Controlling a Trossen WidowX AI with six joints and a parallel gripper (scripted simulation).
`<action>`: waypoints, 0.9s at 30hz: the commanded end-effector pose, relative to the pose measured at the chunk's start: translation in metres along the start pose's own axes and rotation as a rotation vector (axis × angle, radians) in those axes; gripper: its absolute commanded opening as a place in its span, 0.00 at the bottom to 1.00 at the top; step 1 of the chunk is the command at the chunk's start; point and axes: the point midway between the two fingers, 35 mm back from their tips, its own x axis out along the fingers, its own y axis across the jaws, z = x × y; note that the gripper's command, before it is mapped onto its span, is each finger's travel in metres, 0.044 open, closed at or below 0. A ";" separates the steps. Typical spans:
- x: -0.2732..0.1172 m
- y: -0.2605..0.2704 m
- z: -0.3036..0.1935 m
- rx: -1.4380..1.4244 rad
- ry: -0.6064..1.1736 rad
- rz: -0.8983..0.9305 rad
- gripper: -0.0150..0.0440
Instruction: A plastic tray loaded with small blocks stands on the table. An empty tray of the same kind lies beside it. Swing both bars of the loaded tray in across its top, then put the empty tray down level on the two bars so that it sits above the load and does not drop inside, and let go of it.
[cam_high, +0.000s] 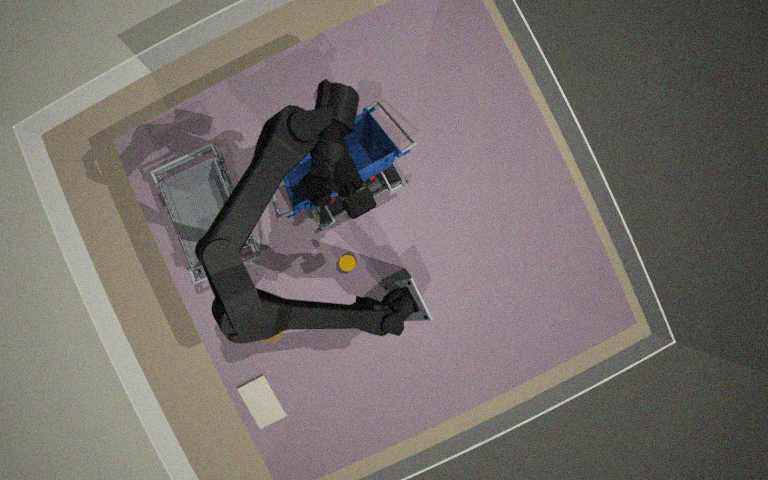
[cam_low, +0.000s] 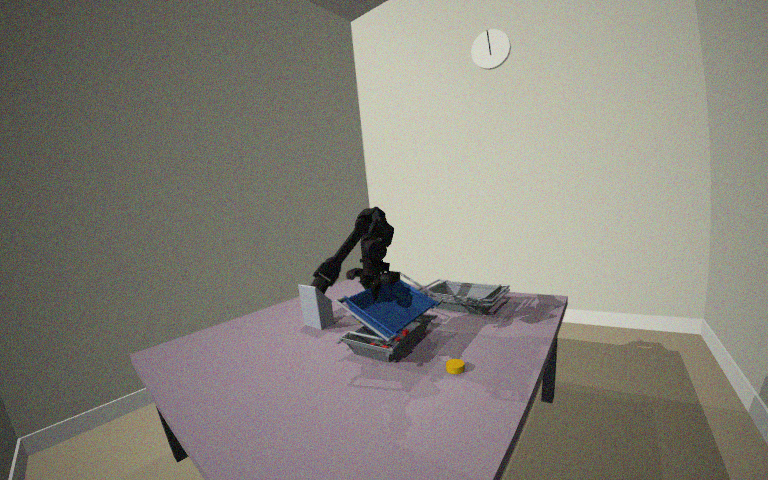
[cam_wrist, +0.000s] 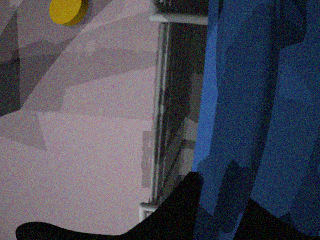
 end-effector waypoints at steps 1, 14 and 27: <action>-0.002 -0.002 -0.001 0.002 0.003 -0.032 0.25; 0.008 0.004 0.000 0.001 0.002 -0.032 0.25; 0.020 0.012 0.000 0.002 0.001 -0.032 0.25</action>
